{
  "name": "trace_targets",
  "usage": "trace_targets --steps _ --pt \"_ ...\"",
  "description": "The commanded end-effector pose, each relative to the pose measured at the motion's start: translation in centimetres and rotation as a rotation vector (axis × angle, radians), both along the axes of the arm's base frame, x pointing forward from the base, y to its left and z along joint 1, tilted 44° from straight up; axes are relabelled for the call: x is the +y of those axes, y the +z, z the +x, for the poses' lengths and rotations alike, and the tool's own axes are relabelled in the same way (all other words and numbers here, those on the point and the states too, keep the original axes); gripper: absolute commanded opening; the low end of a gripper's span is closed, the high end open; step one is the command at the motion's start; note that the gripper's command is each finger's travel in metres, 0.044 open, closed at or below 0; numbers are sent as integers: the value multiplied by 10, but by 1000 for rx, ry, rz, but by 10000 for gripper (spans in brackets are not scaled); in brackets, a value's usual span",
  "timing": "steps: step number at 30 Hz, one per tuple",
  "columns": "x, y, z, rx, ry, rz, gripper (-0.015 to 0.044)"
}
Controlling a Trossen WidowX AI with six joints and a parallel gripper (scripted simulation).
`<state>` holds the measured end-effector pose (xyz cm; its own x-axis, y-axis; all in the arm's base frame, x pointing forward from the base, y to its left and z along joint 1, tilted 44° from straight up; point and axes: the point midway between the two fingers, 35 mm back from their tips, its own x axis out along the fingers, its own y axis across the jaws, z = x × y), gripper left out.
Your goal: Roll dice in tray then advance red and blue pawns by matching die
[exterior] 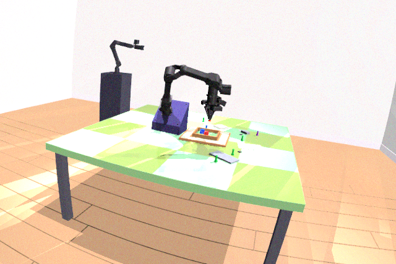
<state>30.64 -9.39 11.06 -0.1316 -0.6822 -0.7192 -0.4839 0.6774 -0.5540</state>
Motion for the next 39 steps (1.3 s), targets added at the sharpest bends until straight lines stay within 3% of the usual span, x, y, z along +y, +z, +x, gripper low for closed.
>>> trace_targets --steps 1,32,39 --pt "4 -5 8 -5 0 4 0" --pt "36 -145 85 -12 0 7 0" --pt "36 -150 86 -12 0 6 0"
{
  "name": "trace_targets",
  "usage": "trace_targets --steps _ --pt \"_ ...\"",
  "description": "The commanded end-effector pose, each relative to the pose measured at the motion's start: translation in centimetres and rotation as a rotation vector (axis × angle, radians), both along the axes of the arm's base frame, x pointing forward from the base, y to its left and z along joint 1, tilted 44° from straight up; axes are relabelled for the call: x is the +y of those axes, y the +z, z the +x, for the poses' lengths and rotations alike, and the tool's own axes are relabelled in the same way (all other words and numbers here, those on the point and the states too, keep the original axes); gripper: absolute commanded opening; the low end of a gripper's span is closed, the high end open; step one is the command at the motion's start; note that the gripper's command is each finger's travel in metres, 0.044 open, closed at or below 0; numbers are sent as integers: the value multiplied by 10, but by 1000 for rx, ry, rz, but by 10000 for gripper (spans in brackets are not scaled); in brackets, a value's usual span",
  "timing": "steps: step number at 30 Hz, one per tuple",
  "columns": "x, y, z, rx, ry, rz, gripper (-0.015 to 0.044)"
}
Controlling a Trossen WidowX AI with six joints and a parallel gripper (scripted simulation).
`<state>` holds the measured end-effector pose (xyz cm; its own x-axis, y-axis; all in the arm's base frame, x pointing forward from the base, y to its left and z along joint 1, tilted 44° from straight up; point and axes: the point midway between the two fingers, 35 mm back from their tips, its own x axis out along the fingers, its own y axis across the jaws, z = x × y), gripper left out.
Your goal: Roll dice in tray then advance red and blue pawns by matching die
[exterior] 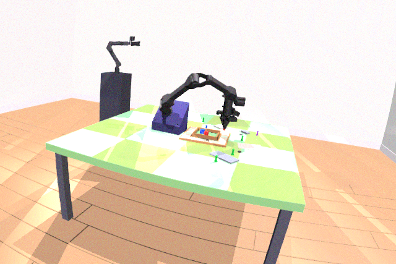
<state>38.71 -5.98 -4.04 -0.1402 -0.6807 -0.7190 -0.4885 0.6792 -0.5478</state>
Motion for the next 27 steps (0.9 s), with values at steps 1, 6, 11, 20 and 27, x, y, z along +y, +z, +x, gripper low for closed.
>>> trace_targets --steps 1,6,11,20,27 --pt "1 0 5 -23 1 5 0" --pt "-15 -16 3 -23 1 4 0" --pt "-21 -23 1 -23 1 3 0" --pt "-28 -30 0 -23 1 3 0" --pt "-31 -32 1 -26 -4 6 53"
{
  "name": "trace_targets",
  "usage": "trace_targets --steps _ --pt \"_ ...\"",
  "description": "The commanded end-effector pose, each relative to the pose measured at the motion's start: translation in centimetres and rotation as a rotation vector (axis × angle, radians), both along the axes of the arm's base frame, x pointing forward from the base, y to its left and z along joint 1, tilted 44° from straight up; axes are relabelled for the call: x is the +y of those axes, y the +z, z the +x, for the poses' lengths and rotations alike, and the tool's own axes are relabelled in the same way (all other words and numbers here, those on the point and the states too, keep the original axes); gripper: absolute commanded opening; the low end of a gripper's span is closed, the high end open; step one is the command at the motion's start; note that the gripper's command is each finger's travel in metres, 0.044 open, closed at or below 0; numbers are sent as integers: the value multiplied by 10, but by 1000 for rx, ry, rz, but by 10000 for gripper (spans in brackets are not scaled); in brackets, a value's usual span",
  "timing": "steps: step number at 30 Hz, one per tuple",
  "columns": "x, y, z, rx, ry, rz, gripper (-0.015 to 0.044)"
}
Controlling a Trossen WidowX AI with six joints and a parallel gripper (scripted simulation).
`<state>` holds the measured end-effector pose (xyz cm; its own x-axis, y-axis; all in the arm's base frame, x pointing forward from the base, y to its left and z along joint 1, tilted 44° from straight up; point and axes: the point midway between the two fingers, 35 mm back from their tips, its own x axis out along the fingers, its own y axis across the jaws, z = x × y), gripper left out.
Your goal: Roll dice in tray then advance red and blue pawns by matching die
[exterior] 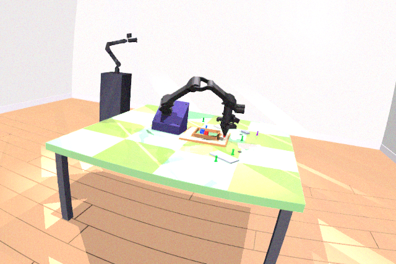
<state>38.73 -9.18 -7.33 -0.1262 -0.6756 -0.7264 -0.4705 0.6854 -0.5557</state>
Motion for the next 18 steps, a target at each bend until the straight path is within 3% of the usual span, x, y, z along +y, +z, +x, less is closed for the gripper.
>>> trace_targets --steps 1,14,18 --pt "1 0 1 -1 2 0 79" --pt "3 2 1 -1 2 0 420" --pt "33 33 5 2 7 -1 440"
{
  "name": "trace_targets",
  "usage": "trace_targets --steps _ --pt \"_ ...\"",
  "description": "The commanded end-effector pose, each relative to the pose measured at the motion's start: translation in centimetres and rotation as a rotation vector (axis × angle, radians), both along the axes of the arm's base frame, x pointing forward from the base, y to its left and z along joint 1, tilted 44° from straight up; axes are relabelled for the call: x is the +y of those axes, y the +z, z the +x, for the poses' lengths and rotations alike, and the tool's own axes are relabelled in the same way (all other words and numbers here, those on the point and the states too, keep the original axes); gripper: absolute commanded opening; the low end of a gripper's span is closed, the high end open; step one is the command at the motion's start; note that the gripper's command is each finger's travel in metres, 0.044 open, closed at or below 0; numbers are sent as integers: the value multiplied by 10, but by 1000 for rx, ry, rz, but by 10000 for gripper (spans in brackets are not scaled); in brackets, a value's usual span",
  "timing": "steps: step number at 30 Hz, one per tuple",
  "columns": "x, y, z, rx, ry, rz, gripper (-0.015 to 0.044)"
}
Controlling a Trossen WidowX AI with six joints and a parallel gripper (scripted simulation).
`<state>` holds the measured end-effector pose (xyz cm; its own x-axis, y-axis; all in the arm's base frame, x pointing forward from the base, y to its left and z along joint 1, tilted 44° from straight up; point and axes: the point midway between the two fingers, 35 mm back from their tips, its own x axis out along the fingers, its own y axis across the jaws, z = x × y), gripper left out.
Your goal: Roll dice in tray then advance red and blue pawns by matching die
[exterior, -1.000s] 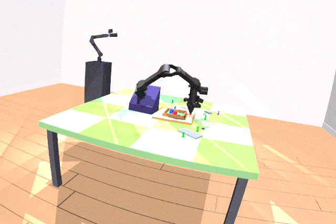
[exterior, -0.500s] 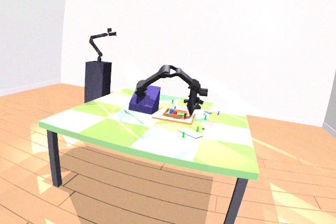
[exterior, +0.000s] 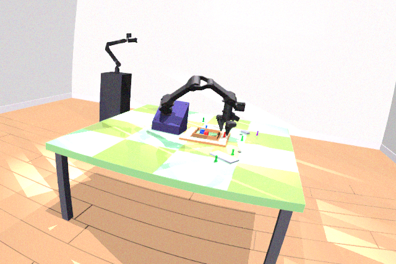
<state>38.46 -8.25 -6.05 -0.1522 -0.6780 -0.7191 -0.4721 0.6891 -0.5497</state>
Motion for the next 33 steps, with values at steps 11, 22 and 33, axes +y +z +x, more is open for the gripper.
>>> trace_targets --steps 11,22,33 --pt "67 -1 -30 -278 -253 -33 256" --pt "116 -31 -121 -759 -784 -143 200" --pt "114 -30 -122 -768 -791 -145 200"
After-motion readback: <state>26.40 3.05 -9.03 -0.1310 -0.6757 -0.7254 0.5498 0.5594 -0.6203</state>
